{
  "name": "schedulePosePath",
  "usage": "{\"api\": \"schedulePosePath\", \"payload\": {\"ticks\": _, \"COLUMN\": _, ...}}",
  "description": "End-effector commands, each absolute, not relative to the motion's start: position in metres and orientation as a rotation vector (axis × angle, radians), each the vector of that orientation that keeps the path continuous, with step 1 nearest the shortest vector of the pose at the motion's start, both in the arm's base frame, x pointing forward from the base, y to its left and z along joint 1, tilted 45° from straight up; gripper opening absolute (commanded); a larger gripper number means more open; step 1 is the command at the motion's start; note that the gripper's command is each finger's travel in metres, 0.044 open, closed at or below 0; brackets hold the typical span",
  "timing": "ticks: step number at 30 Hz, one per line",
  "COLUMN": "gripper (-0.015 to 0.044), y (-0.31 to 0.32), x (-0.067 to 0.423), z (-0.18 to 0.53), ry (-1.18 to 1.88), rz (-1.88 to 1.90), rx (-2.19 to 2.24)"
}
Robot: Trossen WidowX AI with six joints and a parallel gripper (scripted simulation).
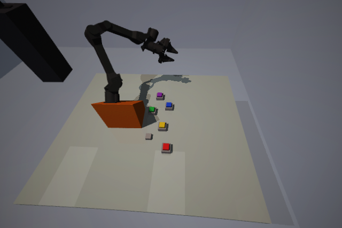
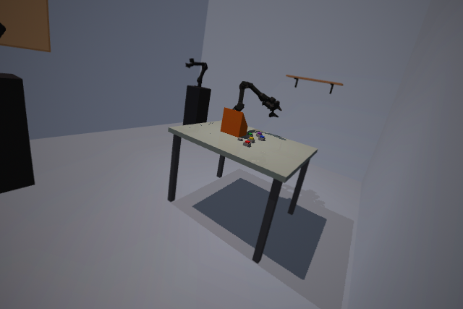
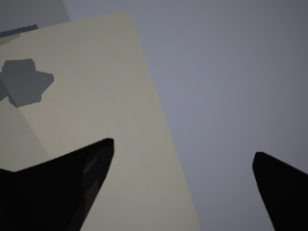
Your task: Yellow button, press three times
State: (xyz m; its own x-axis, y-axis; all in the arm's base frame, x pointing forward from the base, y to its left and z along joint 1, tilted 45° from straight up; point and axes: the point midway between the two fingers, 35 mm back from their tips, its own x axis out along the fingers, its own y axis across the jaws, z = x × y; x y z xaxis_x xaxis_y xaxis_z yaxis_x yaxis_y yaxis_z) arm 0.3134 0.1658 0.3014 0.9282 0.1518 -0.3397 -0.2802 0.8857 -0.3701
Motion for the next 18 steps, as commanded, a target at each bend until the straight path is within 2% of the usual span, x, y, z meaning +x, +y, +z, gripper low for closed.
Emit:
{"api": "schedulePosePath", "payload": {"ticks": 1, "gripper": 0.04, "y": 0.144, "x": 0.345, "z": 0.237, "ry": 0.526, "rz": 0.255, "rx": -0.505}}
{"api": "schedulePosePath", "payload": {"ticks": 9, "gripper": 0.04, "y": 0.075, "x": 0.364, "z": 0.105, "ry": 1.007, "rz": 0.371, "rx": -0.441}}
{"api": "schedulePosePath", "payload": {"ticks": 18, "gripper": 0.04, "y": -0.003, "x": 0.314, "z": -0.01, "ry": 1.432, "rz": 0.533, "rx": 0.093}}
